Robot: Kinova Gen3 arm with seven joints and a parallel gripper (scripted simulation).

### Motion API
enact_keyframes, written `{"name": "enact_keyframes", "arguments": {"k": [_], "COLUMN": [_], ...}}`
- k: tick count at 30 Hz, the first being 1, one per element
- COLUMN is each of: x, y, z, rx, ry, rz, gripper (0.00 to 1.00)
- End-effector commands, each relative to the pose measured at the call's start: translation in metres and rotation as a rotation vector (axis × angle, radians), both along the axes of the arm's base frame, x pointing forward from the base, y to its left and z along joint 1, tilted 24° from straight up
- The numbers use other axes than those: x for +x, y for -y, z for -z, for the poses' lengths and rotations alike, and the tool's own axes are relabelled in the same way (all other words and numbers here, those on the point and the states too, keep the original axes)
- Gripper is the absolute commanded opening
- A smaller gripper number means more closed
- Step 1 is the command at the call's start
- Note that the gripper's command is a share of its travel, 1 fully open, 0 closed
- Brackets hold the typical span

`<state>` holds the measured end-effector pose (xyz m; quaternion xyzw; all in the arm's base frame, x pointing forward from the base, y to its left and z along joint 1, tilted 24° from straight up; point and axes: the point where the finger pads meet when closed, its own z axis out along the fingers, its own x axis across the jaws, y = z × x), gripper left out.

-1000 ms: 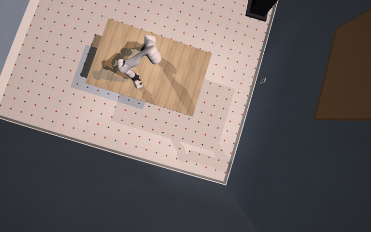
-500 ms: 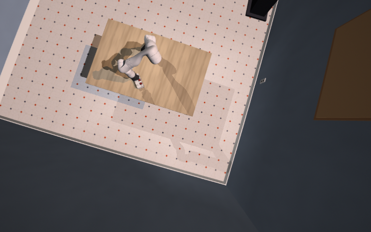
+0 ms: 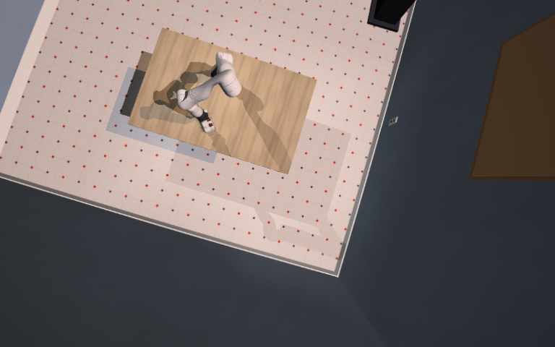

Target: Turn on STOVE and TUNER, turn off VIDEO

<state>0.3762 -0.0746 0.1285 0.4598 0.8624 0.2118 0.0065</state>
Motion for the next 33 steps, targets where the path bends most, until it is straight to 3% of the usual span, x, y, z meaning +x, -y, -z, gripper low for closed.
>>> {"name": "enact_keyframes", "arguments": {"k": [1, 33], "x": [0.000, 0.006], "y": [-0.001, -0.012], "z": [0.003, 0.030], "rx": [0.000, 0.000], "ry": [-0.003, -0.003], "rz": [0.001, 0.001], "gripper": [0.00, 0.00]}}
